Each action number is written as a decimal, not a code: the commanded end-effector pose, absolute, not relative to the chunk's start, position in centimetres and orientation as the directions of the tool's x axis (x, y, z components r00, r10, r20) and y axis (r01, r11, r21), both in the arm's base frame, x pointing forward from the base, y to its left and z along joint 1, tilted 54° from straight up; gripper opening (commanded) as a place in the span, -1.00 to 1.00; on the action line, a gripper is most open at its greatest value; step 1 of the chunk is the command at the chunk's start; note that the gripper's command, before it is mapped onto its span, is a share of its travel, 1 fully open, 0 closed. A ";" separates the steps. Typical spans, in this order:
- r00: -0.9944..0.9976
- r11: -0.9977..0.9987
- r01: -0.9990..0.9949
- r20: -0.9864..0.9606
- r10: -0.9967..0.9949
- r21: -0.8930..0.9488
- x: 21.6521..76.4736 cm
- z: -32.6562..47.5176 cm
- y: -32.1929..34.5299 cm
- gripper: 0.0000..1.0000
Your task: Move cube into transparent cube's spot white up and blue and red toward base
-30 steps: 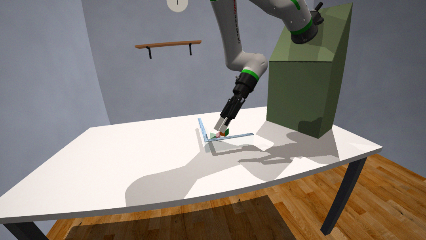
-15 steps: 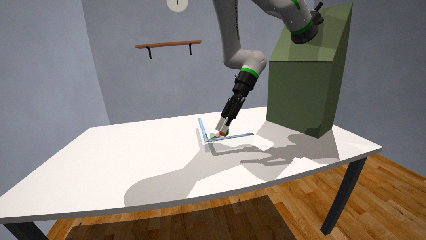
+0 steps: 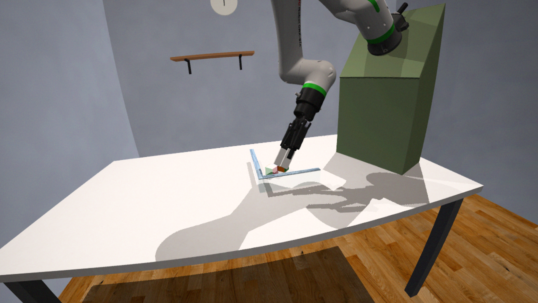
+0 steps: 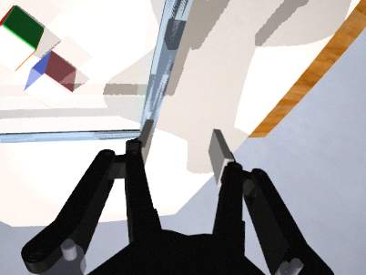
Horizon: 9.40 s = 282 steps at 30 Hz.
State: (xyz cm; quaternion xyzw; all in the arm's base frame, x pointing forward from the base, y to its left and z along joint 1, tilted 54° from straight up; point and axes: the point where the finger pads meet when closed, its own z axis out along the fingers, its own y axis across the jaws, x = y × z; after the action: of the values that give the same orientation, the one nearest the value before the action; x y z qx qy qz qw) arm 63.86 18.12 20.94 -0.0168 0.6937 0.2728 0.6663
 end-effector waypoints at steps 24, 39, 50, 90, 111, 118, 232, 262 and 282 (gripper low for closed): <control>-0.507 0.521 0.392 -0.294 0.810 0.759 64.7 16.5 12.7 -0.17; -0.506 0.520 0.392 -0.293 0.811 0.759 64.7 16.3 12.6 -0.17; -0.506 0.520 0.392 -0.293 0.811 0.759 64.7 16.1 12.5 -0.17; -0.506 0.520 0.392 -0.293 0.811 0.759 64.5 15.2 12.3 -0.17; -0.506 0.520 0.392 -0.293 0.811 0.759 64.4 14.6 12.2 -0.17; -0.506 0.520 0.392 -0.293 0.811 0.759 64.4 14.5 12.0 -0.17; -0.506 0.520 0.392 -0.293 0.811 0.759 62.0 9.6 12.8 -0.17; -0.506 0.520 0.392 -0.293 0.811 0.759 61.1 7.1 11.8 -0.17; -0.506 0.520 0.392 -0.293 0.811 0.759 61.2 6.8 11.2 -0.17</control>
State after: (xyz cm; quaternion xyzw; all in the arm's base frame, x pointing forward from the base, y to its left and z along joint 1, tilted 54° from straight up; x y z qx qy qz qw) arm 57.50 16.81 4.99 0.1564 0.8754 0.2489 0.3838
